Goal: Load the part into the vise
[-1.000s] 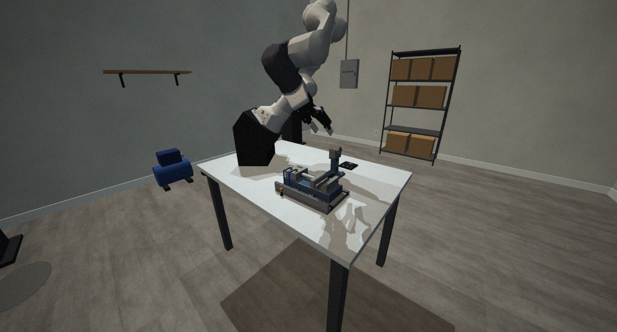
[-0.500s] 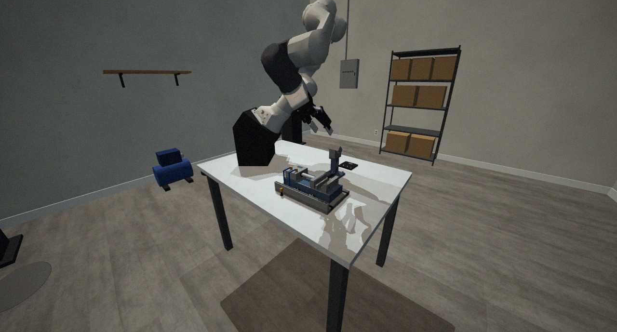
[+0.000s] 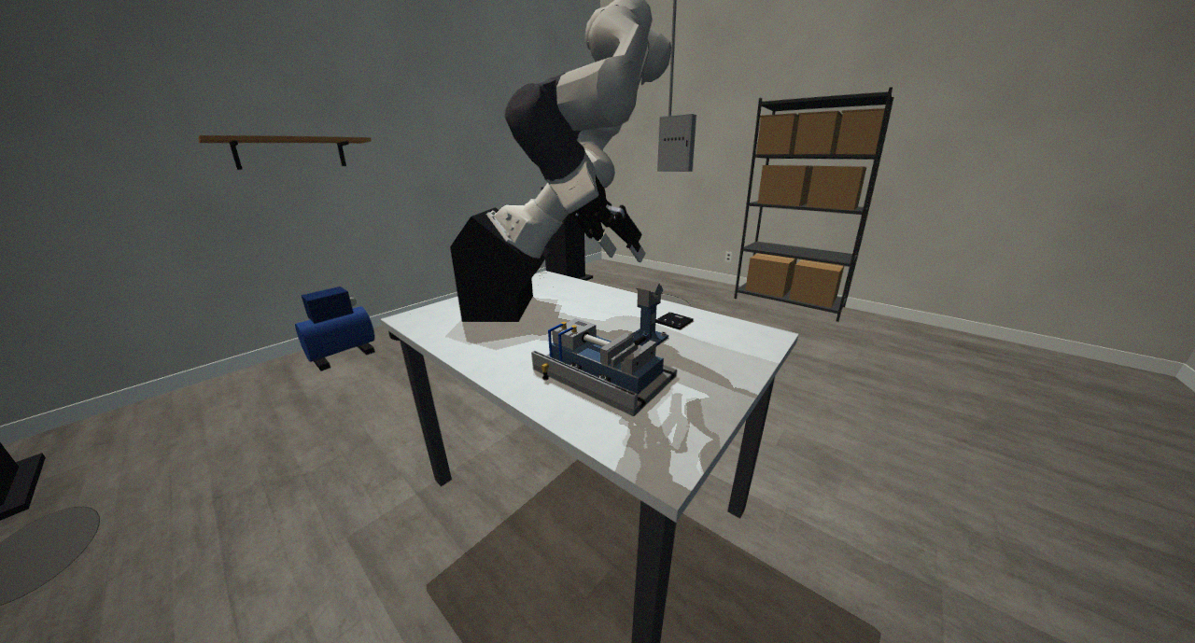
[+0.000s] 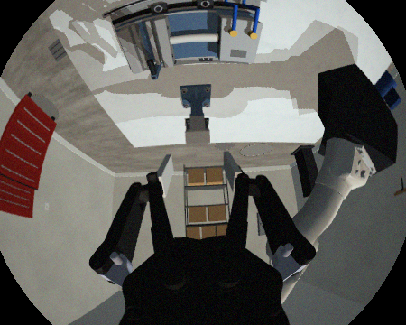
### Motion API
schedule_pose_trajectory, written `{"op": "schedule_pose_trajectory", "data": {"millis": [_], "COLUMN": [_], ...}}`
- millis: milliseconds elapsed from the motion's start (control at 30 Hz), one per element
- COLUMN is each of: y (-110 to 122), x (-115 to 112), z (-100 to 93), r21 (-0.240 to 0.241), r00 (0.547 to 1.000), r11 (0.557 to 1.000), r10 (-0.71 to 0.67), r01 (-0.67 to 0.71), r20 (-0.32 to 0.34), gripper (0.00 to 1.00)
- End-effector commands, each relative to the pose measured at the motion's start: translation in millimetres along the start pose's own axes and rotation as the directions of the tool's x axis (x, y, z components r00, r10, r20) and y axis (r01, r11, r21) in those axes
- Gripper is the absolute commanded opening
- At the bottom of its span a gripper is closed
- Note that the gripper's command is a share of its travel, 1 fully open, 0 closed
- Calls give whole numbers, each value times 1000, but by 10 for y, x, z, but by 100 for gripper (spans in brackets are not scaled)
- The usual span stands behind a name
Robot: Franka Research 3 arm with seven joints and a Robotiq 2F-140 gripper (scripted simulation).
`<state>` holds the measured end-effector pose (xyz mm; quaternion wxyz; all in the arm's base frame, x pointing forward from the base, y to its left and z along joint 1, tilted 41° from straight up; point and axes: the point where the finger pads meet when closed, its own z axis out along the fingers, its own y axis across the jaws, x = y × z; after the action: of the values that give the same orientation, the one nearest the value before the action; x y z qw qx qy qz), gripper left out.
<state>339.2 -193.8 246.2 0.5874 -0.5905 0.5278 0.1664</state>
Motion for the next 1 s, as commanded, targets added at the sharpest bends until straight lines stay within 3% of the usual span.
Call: {"op": "schedule_pose_trajectory", "data": {"millis": [0,33,67,967], "y": [10,10,10,30], "x": [-8,-8,-8,-27], "z": [-1,-1,-1,40], "r21": [-4,-4,-4,-25], "r00": [1000,1000,1000,1000], "r11": [1000,1000,1000,1000], "r10": [6,6,6,5], "r01": [-6,-6,-6,-5], "r20": [3,3,3,6], "gripper": [51,51,76,76]}}
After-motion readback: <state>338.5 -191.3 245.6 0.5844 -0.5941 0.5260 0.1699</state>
